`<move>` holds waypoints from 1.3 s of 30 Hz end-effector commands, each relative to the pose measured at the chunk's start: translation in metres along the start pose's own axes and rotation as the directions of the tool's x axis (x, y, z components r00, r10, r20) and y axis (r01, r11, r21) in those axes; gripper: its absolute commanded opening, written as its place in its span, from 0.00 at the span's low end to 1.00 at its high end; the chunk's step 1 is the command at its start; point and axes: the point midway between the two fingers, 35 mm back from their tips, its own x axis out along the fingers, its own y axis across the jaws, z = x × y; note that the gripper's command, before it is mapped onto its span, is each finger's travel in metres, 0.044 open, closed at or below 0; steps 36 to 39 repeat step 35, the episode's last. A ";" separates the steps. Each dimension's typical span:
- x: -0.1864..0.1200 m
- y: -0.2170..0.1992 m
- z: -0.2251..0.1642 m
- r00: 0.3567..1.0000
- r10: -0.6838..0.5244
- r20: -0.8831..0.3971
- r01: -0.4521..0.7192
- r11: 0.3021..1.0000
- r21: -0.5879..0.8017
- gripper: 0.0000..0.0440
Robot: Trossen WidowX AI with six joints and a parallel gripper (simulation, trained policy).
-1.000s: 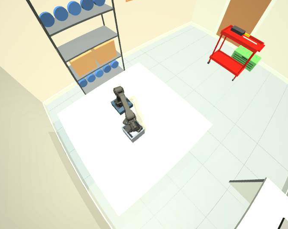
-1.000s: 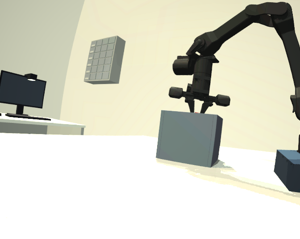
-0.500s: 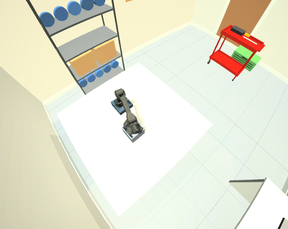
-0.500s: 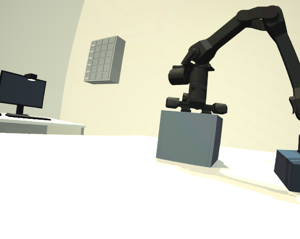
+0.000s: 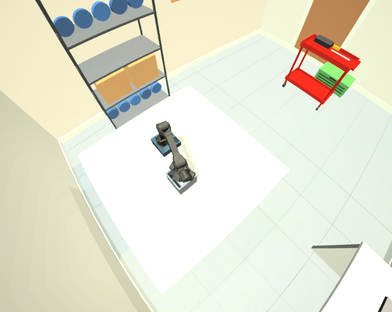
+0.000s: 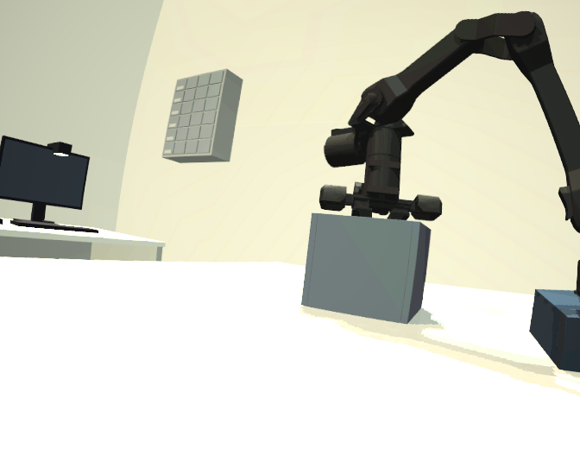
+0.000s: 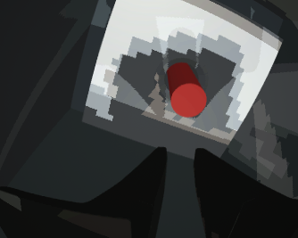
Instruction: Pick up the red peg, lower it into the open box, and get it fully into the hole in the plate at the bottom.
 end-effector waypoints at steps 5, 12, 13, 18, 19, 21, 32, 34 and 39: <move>0.004 -0.001 -0.008 0.999 -0.018 -0.026 0.018 1.000 0.009 0.23; 0.000 -0.004 -0.015 0.998 -0.035 -0.049 0.036 0.999 0.017 0.20; 0.000 -0.005 -0.016 0.998 -0.038 -0.053 0.039 0.999 0.019 0.19; 0.001 -0.008 -0.022 0.996 -0.053 -0.073 0.055 0.998 0.029 0.16; 0.001 -0.009 -0.023 0.996 -0.056 -0.076 0.059 0.998 0.030 0.16; 0.002 -0.011 -0.025 0.995 -0.063 -0.082 0.066 0.997 0.033 0.18; -0.009 -0.011 -0.030 0.994 -0.067 -0.092 0.071 0.997 0.041 0.22; -0.015 -0.009 -0.027 0.995 -0.050 -0.088 0.054 0.998 0.042 0.20; -0.018 -0.007 -0.026 0.995 -0.041 -0.087 0.045 0.998 0.042 0.19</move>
